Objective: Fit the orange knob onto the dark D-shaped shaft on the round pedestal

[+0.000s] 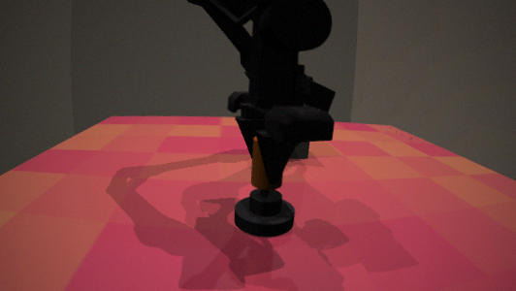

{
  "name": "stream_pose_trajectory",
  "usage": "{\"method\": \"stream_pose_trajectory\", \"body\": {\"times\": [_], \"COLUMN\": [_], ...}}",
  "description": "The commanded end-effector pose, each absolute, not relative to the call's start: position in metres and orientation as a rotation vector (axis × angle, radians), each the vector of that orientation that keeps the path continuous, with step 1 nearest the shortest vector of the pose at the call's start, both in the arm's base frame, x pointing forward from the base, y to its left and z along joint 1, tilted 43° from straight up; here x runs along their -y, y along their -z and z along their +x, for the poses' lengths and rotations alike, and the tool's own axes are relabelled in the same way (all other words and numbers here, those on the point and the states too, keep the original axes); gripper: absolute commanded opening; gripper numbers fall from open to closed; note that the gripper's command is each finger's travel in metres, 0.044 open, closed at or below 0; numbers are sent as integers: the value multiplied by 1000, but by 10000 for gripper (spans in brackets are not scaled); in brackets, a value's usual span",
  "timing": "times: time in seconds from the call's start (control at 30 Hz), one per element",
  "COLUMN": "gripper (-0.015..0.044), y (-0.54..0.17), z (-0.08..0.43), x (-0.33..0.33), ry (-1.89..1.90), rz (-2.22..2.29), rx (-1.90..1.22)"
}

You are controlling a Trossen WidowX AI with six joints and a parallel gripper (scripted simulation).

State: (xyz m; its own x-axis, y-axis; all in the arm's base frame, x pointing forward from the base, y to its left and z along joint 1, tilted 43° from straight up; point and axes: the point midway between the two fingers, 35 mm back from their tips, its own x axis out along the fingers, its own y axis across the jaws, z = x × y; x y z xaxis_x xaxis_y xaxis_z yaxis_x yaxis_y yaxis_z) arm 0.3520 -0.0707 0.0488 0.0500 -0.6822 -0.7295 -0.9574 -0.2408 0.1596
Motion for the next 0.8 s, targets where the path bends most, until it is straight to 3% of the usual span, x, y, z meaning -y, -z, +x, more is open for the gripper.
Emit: {"method": "stream_pose_trajectory", "body": {"times": [0.0, 0.77], "gripper": [0, 0], "y": [-49, -52], "z": [353, 349], "x": [70, 69], "ry": [-1018, -1235], "rz": [-1971, -2101], "rx": [-1644, -1594]}}
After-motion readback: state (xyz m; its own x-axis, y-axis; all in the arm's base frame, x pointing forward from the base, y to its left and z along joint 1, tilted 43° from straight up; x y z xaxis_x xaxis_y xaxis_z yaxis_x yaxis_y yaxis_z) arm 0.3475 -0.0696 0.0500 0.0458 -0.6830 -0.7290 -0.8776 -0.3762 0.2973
